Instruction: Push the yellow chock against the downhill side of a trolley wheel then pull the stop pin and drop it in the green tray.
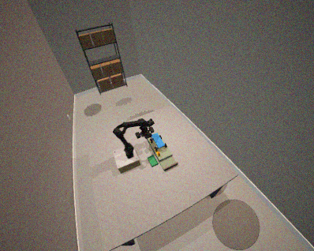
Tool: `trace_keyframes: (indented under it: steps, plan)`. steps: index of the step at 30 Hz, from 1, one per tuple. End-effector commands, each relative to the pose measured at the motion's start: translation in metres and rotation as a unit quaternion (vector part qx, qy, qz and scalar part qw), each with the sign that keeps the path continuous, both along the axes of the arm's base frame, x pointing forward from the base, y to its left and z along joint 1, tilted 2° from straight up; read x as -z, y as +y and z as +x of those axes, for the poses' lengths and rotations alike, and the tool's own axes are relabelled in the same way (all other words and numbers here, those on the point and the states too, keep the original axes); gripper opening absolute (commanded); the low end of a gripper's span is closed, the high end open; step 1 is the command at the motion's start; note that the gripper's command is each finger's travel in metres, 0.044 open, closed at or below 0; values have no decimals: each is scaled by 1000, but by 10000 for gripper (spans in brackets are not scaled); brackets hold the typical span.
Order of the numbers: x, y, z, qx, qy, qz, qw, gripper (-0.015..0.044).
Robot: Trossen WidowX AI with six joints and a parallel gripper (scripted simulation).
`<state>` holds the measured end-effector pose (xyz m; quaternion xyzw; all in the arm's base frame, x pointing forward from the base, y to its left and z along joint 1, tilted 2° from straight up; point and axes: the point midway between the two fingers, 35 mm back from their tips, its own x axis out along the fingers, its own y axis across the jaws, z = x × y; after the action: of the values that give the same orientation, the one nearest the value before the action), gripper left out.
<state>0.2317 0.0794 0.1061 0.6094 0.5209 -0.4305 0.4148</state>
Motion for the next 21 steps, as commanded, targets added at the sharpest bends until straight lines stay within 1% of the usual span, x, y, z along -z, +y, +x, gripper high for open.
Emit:
trace_keyframes:
  steps: [1,21]
  plan:
    - [1,-12,-2,-1,-2,2,1000,0]
    - [12,-88,-7,-1,-2,-2,1000,0]
